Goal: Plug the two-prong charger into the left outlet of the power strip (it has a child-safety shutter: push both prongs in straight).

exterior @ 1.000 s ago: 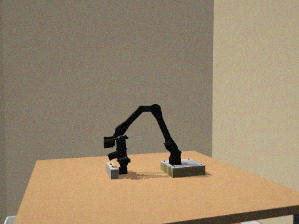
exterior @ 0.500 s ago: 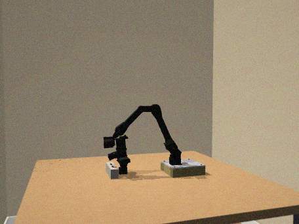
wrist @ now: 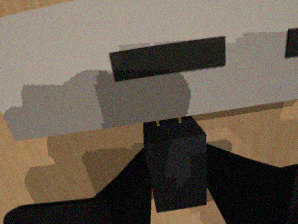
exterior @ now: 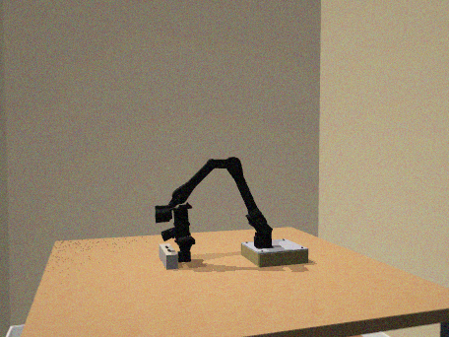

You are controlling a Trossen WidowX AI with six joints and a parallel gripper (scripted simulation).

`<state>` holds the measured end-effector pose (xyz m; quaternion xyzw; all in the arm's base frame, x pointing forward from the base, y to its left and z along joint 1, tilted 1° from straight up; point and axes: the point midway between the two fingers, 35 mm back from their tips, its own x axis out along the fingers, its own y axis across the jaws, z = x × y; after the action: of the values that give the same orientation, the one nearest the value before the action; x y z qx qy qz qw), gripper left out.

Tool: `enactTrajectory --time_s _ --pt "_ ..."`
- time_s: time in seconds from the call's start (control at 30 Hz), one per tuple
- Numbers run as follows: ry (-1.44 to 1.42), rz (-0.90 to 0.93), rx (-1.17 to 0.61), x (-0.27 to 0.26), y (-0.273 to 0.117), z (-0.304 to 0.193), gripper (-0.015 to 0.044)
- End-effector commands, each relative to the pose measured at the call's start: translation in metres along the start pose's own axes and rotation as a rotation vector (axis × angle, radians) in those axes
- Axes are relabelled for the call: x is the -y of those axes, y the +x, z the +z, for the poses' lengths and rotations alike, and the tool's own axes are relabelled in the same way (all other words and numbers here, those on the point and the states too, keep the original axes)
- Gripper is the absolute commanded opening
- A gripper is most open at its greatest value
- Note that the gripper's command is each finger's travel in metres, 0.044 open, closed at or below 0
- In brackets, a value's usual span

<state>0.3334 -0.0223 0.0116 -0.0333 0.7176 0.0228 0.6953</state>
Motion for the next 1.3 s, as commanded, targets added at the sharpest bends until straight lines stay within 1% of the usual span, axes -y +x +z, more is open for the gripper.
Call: enactTrajectory --time_s 0.0,1.27 --pt "0.001 -0.004 0.005 0.0006 -0.0012 0.0027 0.0000" --pt "0.001 -0.004 0.006 0.0006 -0.0020 0.0093 0.0000"
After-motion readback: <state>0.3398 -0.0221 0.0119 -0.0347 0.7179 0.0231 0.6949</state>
